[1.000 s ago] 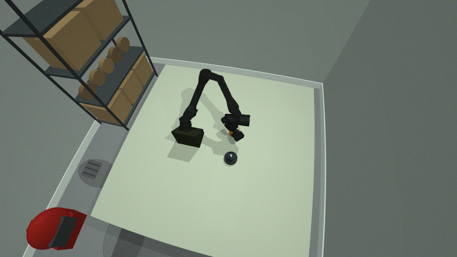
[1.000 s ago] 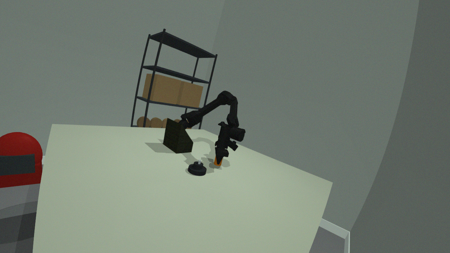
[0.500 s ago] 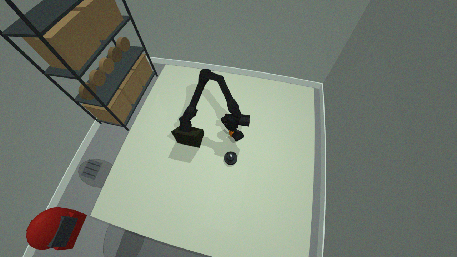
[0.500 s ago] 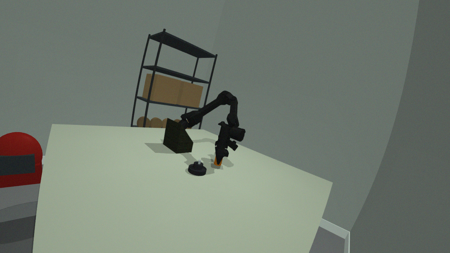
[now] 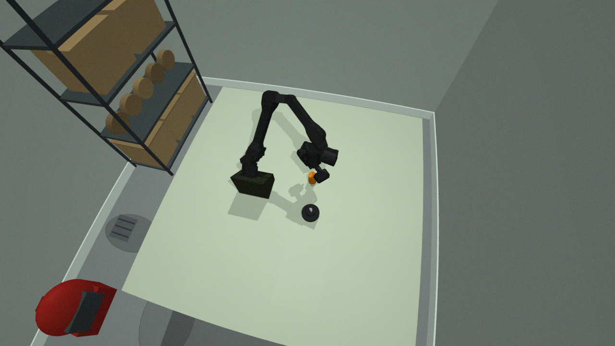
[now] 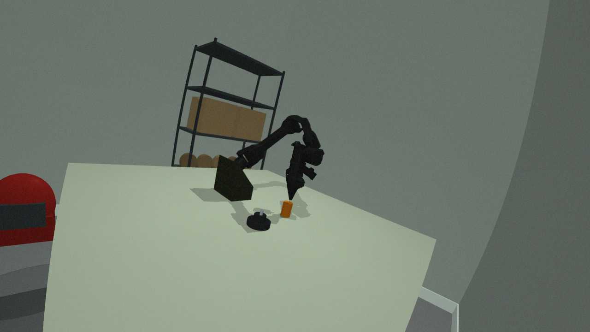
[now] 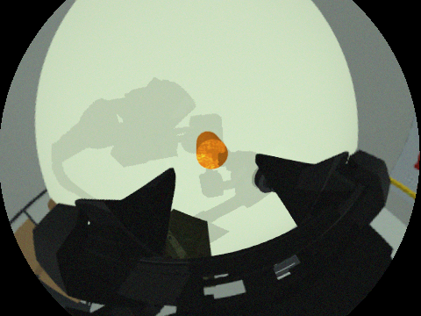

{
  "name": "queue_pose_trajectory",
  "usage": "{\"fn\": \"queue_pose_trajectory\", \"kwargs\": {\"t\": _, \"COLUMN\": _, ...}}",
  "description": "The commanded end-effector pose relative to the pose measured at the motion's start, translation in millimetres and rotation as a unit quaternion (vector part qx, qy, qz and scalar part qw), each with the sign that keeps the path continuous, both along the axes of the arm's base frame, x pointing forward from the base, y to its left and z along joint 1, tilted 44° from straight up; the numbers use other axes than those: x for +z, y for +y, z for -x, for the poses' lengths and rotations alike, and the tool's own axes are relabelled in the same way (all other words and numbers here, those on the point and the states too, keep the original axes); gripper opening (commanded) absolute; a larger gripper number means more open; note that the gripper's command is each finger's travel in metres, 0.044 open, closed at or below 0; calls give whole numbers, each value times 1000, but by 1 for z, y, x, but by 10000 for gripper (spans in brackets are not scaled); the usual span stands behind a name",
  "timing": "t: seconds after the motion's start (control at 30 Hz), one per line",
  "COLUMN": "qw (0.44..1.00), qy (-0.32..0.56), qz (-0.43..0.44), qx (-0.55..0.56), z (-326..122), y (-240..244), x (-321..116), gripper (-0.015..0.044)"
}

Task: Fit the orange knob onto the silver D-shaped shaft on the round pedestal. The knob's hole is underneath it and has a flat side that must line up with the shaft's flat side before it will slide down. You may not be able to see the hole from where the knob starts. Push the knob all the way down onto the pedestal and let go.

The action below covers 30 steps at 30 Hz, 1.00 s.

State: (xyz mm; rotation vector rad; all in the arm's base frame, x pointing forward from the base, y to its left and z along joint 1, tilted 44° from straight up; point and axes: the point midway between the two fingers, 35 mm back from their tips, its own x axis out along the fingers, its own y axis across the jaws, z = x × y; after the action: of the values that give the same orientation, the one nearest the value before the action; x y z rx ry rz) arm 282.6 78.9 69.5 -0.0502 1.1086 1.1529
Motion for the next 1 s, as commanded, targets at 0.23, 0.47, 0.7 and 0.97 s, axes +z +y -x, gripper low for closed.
{"fn": "queue_pose_trajectory", "kwargs": {"t": 0.23, "qw": 1000, "qy": -2, "qz": 1, "qx": 2, "z": 1, "y": 10, "x": -9, "gripper": 440}}
{"fn": "queue_pose_trajectory", "kwargs": {"t": 0.47, "qw": 1000, "qy": -2, "qz": 1, "qx": 2, "z": 0, "y": 17, "x": -18, "gripper": 440}}
{"fn": "queue_pose_trajectory", "kwargs": {"t": 0.7, "qw": 1000, "qy": -2, "qz": 2, "qx": 2, "z": 0, "y": 25, "x": -26, "gripper": 440}}
{"fn": "queue_pose_trajectory", "kwargs": {"t": 0.97, "qw": 1000, "qy": -2, "qz": 1, "qx": 2, "z": 0, "y": 34, "x": -35, "gripper": 440}}
